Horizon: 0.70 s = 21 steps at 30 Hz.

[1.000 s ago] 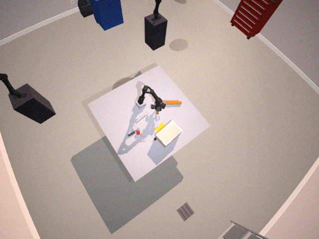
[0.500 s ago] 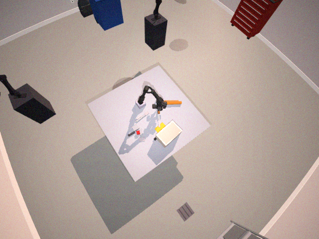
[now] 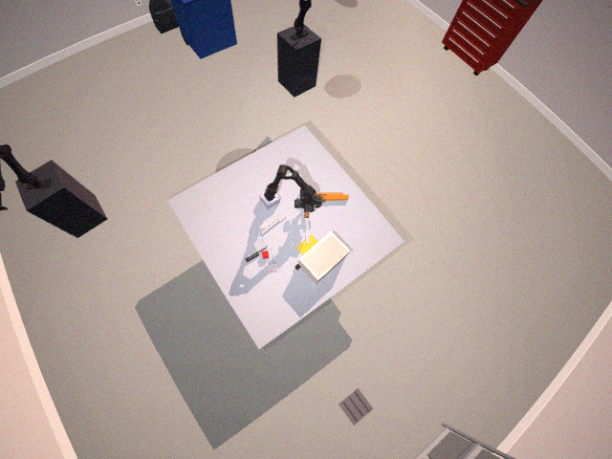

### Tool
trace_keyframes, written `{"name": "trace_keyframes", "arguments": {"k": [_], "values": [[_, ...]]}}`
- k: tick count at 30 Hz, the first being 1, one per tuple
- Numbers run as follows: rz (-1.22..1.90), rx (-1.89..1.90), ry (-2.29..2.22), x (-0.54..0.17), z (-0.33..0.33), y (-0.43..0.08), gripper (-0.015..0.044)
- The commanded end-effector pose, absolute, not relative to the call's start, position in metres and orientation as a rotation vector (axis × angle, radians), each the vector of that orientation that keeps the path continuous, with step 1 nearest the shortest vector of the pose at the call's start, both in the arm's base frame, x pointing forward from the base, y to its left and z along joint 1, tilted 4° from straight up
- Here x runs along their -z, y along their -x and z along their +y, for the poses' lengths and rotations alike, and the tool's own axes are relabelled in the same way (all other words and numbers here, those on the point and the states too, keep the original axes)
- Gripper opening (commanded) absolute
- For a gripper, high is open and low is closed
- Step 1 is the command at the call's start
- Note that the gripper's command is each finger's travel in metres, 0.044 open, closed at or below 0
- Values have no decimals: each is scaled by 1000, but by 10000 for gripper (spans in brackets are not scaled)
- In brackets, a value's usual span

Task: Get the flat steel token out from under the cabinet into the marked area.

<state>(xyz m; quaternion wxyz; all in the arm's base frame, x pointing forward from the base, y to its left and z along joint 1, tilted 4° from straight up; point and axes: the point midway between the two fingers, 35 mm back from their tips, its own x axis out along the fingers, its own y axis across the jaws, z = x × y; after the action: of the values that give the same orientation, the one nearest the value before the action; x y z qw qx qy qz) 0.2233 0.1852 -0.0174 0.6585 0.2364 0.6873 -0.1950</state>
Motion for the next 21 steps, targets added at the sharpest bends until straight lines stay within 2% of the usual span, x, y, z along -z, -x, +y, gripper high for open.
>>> {"name": "trace_keyframes", "arguments": {"k": [1, 21], "values": [[1553, 437, -536, 16, 191, -226, 0], [1553, 436, -537, 15, 211, -231, 0]]}}
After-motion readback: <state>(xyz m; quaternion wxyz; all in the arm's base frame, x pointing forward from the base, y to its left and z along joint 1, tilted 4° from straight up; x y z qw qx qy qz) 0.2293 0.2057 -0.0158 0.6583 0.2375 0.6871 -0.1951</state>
